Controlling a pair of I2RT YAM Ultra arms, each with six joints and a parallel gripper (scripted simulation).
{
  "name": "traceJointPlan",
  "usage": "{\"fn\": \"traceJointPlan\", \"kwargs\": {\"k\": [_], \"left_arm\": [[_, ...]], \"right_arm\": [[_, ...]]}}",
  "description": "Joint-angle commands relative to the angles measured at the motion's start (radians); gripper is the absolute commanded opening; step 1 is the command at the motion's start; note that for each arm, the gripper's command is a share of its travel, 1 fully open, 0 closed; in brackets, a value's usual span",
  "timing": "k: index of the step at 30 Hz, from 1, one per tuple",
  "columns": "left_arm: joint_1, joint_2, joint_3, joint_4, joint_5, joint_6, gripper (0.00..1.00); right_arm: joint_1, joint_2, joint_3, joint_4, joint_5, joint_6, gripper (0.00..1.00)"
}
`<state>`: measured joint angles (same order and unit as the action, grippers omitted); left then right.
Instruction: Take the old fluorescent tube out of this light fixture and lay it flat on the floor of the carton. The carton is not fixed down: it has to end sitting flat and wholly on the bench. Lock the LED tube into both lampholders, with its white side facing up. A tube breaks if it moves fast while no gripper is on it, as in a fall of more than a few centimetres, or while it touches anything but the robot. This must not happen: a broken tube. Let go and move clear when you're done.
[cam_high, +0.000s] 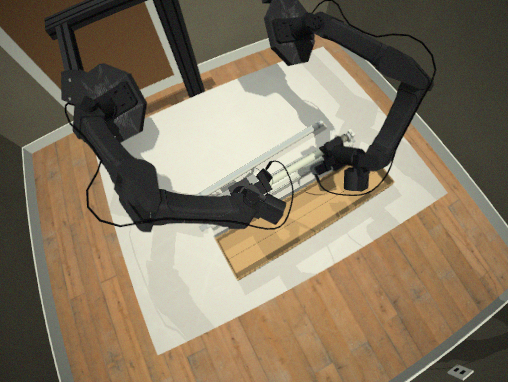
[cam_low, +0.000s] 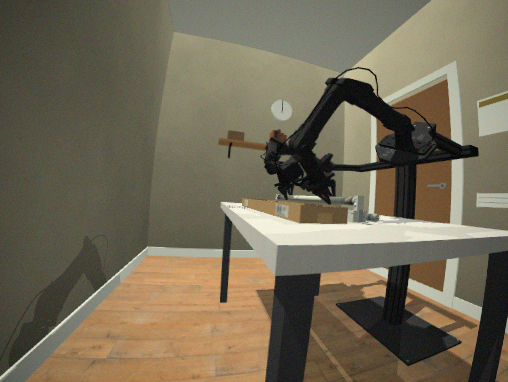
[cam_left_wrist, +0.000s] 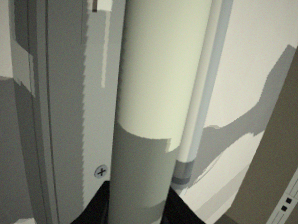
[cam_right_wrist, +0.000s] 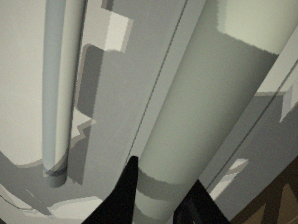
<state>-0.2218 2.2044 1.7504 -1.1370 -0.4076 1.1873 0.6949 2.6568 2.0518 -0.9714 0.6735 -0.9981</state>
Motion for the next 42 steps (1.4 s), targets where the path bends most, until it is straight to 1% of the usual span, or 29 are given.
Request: {"fn": "traceJointPlan", "kwargs": {"k": [1, 3, 4, 5, 7, 12, 17, 18, 21, 22, 23, 39, 40, 42], "left_arm": [[-0.015, -0.007, 0.038, 0.024, 0.021, 0.009, 0.11], [-0.015, -0.007, 0.038, 0.024, 0.021, 0.009, 0.11], [-0.007, 0.017, 0.055, -0.024, 0.029, -0.006, 0.11], [-0.009, 0.022, 0.065, -0.036, 0.032, -0.008, 0.11], [-0.009, 0.033, 0.084, -0.049, 0.036, -0.011, 0.11], [-0.009, 0.05, 0.117, -0.07, 0.041, -0.011, 0.11], [-0.008, 0.054, 0.134, -0.073, 0.044, -0.009, 0.11], [-0.008, 0.031, 0.133, -0.067, 0.042, -0.005, 0.11], [-0.004, 0.049, 0.137, -0.073, 0.044, -0.01, 0.11], [-0.008, 0.047, 0.142, -0.071, 0.043, -0.008, 0.11], [-0.009, 0.046, 0.136, -0.07, 0.043, -0.006, 0.49], [-0.008, 0.041, 0.144, -0.069, 0.043, -0.006, 0.49], [-0.008, 0.041, 0.144, -0.069, 0.043, -0.006, 0.49], [-0.008, 0.041, 0.144, -0.069, 0.043, -0.006, 0.49]], "right_arm": [[0.015, 0.023, 0.043, 0.008, -0.021, 0.018, 0.11], [0.015, 0.023, 0.043, 0.008, -0.021, 0.018, 0.11], [0.003, 0.031, 0.061, -0.049, -0.032, 0.026, 0.11], [-0.011, 0.035, 0.07, -0.062, -0.037, 0.028, 0.11], [0.002, 0.047, 0.096, -0.089, -0.041, 0.034, 0.11], [-0.002, 0.07, 0.146, -0.118, -0.05, 0.041, 0.11], [-0.002, 0.083, 0.173, -0.12, -0.055, 0.044, 0.11], [0.004, 0.082, 0.173, -0.099, -0.053, 0.044, 0.11], [-0.001, 0.076, 0.178, -0.106, -0.055, 0.044, 0.11], [0.002, 0.094, 0.175, -0.1, -0.054, 0.044, 0.11], [0.002, 0.079, 0.179, -0.102, -0.054, 0.044, 0.11], [0.002, 0.082, 0.183, -0.101, -0.046, 0.044, 0.11], [0.002, 0.082, 0.183, -0.101, -0.046, 0.044, 0.49], [0.002, 0.084, 0.178, -0.102, -0.046, 0.044, 0.49]]}}
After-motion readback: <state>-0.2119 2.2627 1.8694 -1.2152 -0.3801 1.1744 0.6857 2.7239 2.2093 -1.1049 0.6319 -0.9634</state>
